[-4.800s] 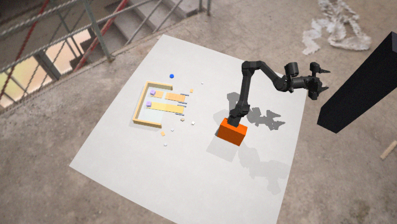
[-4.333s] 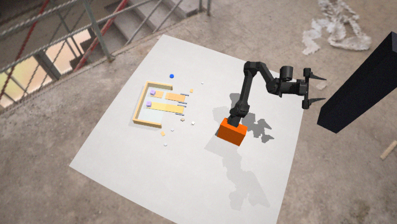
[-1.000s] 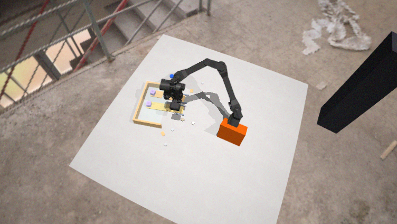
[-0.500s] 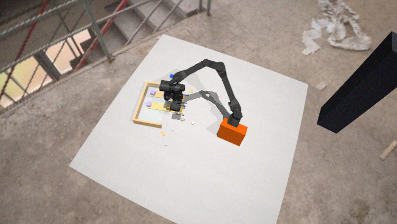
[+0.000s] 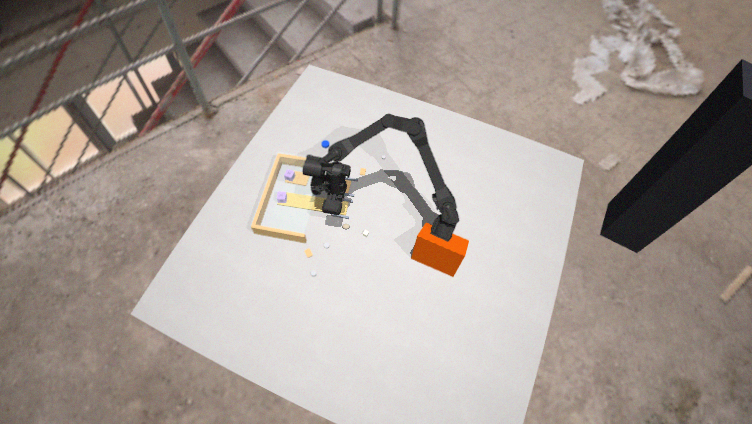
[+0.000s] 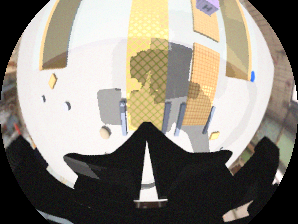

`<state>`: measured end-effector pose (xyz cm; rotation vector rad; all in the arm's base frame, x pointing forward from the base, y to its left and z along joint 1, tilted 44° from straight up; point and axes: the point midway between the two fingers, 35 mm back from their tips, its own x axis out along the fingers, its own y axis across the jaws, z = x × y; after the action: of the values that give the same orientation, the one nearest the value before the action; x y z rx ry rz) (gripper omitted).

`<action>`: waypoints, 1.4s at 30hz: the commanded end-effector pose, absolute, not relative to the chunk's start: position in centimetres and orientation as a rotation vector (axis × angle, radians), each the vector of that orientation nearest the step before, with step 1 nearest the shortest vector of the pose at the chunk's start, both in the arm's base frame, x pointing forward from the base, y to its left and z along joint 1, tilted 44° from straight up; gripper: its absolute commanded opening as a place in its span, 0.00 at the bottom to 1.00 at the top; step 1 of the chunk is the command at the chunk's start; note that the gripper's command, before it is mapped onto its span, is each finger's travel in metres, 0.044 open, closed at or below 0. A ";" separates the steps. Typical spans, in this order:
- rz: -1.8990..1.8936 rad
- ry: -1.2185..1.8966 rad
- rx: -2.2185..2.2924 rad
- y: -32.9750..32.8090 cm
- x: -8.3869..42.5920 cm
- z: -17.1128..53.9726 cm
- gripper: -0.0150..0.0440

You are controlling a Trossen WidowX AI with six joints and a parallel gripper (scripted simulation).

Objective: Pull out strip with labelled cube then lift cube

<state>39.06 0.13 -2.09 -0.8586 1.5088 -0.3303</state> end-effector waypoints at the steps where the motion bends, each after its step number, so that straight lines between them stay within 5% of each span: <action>1: -0.330 1.518 -0.870 -0.5 38.9 -2.8 0.25; 42: -0.333 1.518 -0.872 -2.6 38.8 -4.7 0.25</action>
<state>38.78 -2.44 -4.66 -0.8628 1.5173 -0.3323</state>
